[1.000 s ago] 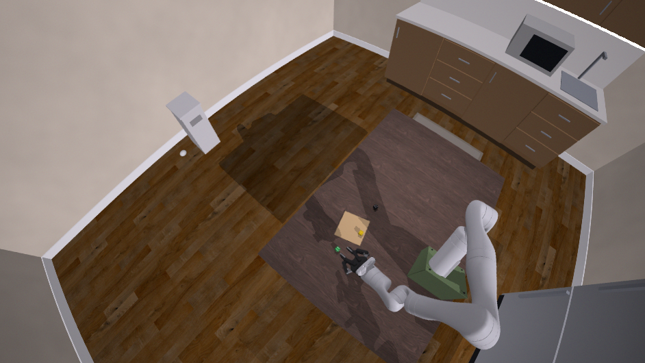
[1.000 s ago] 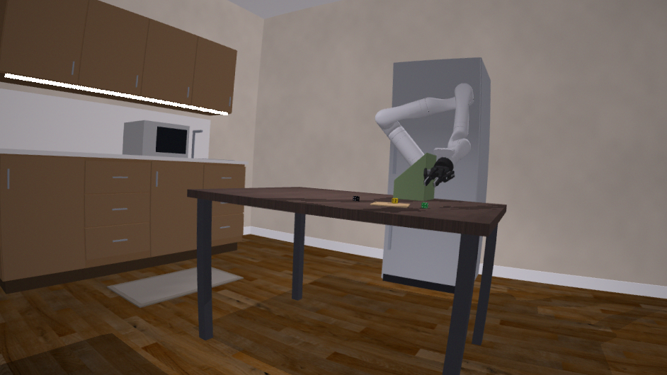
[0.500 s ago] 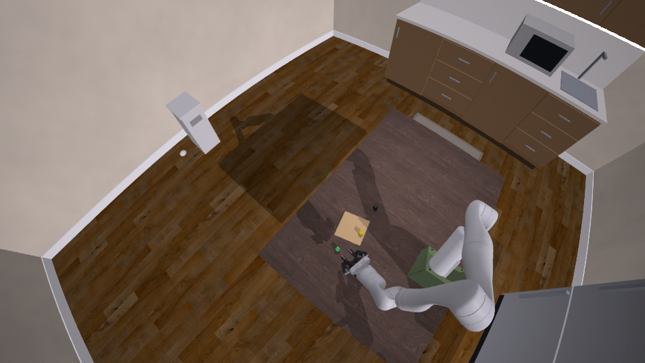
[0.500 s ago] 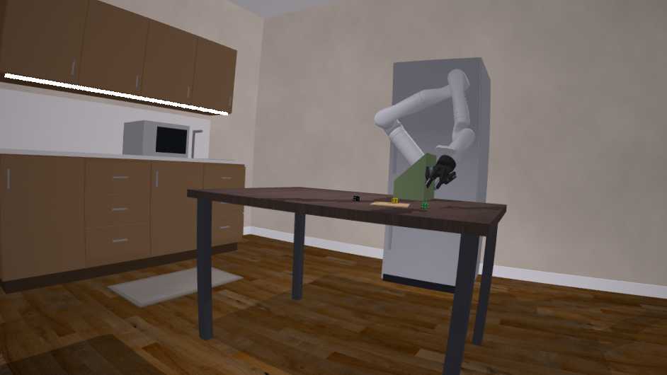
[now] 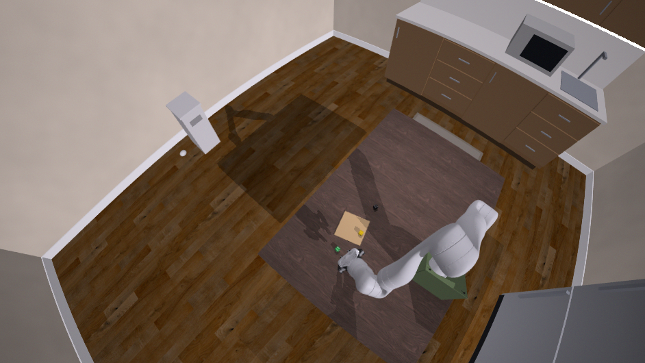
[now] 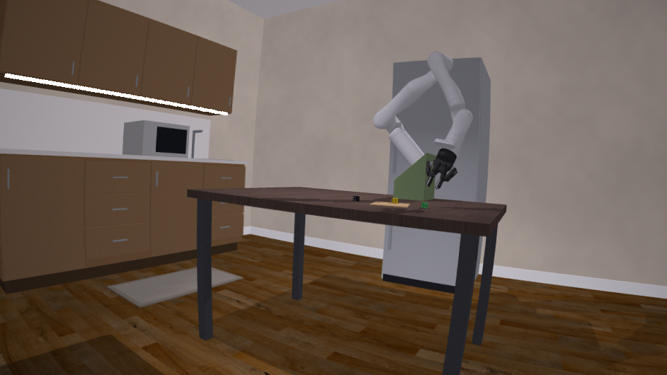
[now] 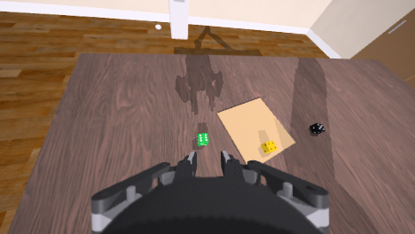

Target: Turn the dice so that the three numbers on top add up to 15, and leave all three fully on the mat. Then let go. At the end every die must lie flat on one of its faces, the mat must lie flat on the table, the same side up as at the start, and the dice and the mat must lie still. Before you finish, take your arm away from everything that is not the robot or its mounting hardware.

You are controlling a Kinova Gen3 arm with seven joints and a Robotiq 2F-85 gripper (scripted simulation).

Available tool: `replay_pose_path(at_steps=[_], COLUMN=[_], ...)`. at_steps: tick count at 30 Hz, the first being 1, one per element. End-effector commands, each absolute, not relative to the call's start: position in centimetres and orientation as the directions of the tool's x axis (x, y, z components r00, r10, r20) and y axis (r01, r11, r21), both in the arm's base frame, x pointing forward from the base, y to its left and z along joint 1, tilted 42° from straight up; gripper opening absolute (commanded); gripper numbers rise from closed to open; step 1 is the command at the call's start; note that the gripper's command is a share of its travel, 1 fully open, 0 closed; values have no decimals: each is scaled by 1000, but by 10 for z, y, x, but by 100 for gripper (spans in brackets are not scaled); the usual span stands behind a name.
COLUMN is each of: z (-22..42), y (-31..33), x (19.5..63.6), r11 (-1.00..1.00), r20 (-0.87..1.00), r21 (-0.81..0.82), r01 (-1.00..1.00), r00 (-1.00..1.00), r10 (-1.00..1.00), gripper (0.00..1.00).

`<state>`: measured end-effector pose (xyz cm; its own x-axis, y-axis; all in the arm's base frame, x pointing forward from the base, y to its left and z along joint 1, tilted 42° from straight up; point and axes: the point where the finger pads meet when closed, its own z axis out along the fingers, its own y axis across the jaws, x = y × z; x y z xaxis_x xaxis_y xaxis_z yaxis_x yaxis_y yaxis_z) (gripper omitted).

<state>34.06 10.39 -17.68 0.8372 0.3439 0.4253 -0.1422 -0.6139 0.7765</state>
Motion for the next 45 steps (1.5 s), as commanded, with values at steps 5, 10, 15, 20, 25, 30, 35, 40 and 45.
replay_pose_path(at_steps=[5, 10, 15, 20, 25, 30, 35, 40, 45], z=[-168, -159, -153, -144, -136, -131, -129, -128, -128], y=[114, 120, 123, 127, 129, 130, 131, 131, 131], x=[356, 367, 374, 385, 394, 400, 402, 403, 403], r11=[-640, -663, -679, -707, -729, -743, -748, -750, -750], r20=[346, 275, 238, 186, 151, 130, 124, 120, 120], r21=[754, 738, 724, 700, 678, 663, 658, 656, 656], r01=[-150, -129, -118, -104, -94, -88, -87, -86, -86], r00=[918, 954, 968, 982, 989, 992, 992, 993, 993], r10=[193, 120, 85, 40, 13, -2, -6, -9, -9], gripper=[35, 35, 35, 35, 35, 35, 35, 35, 100])
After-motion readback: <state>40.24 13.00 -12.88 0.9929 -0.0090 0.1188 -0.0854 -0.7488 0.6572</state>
